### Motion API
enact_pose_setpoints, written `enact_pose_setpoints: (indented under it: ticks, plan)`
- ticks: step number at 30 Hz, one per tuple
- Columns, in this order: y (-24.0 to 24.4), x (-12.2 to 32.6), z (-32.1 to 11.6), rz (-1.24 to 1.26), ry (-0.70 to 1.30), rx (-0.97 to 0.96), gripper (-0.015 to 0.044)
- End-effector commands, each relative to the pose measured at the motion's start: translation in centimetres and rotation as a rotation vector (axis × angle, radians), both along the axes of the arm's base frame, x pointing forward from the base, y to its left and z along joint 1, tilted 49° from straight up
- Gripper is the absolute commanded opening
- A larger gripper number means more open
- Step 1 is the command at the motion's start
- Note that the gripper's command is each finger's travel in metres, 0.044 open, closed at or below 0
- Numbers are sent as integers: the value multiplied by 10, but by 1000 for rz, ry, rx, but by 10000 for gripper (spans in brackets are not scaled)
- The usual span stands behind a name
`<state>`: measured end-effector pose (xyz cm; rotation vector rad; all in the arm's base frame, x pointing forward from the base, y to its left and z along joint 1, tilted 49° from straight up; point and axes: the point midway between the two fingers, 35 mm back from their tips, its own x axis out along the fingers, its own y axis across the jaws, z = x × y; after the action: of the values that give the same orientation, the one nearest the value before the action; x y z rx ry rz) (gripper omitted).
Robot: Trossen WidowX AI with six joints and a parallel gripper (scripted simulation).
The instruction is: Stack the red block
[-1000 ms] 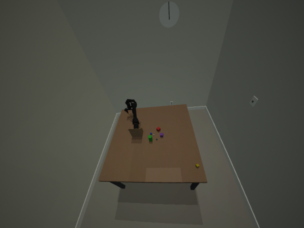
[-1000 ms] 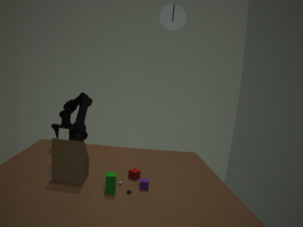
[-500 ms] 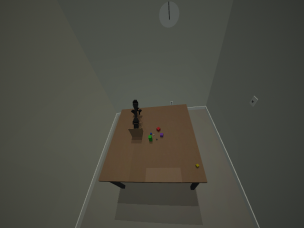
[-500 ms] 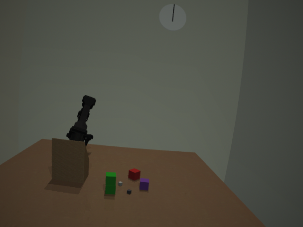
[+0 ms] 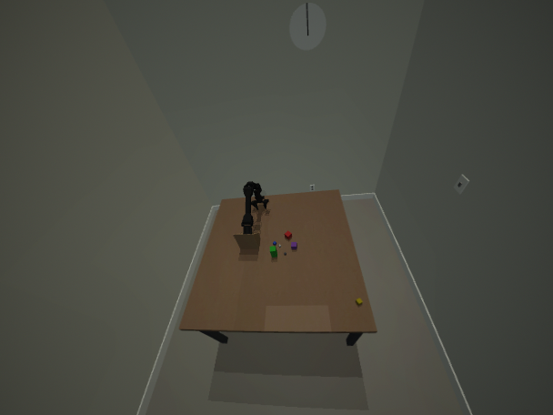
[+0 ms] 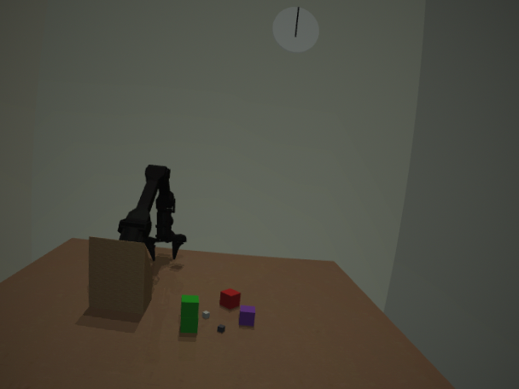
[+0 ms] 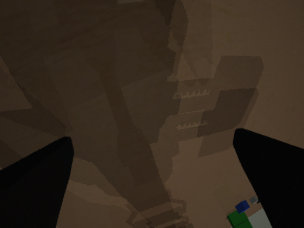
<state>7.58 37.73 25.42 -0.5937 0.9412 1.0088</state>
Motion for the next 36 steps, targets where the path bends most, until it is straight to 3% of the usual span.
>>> enact_pose_setpoints:
  ticks: [1, 13, 36]
  plan:
    - [-7, 29, -5, -24, 4, -10, 440]
    - [-45, 118, -38, -104, 46, -70, 440]
    - [-160, 216, -125, -131, 295, -34, 440]
